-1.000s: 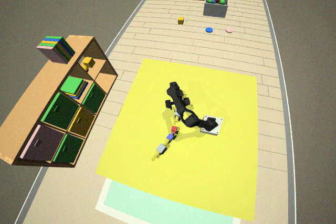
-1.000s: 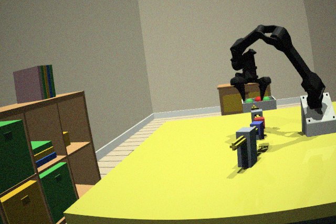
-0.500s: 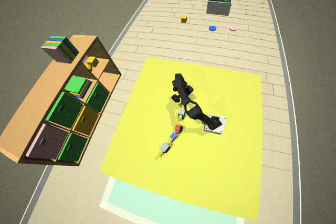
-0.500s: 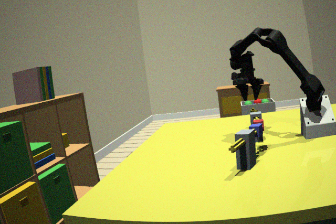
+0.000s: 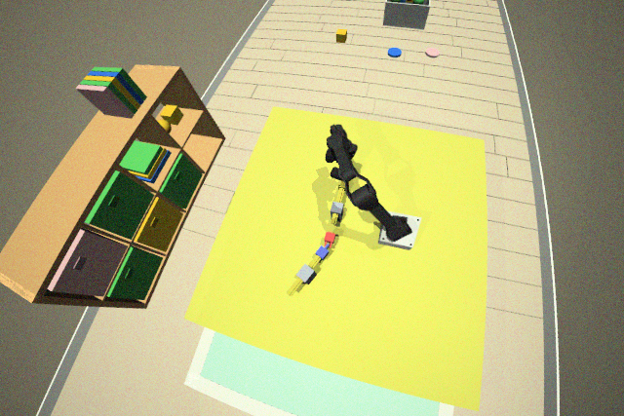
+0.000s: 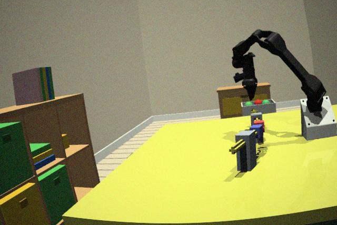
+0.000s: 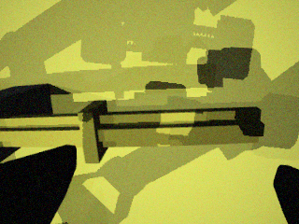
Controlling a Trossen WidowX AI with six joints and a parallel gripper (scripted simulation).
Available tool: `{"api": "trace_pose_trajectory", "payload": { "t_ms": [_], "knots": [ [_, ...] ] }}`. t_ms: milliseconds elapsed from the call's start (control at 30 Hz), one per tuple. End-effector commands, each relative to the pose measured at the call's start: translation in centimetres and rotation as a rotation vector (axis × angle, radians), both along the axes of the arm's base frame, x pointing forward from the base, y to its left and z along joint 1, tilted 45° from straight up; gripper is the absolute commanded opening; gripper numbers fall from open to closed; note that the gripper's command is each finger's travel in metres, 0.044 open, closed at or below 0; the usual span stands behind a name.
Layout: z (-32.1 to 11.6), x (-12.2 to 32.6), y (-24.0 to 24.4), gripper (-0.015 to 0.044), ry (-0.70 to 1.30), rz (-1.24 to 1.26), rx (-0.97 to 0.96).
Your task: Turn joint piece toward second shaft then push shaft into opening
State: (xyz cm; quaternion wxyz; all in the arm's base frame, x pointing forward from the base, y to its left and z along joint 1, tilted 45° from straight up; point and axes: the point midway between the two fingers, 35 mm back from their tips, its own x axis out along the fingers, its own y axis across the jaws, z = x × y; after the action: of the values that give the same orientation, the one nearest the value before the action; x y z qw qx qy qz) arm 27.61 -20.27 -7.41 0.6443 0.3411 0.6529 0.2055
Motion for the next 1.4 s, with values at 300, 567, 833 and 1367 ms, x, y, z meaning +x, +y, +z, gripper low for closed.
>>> {"api": "trace_pose_trajectory", "payload": {
  "t_ms": [300,567,833,1367],
  "knots": [
    [-2.0,-0.5,-1.5,0.044,-0.063,0.077,-0.044],
    [-2.9,-0.4,-0.7,0.044,0.126,-0.12,-0.027],
    [-3.9,-0.3,0.1,0.044,0.314,-0.317,-0.01],
    [-5.6,-0.2,1.7,0.044,0.692,-0.71,0.03]
  ]
}}
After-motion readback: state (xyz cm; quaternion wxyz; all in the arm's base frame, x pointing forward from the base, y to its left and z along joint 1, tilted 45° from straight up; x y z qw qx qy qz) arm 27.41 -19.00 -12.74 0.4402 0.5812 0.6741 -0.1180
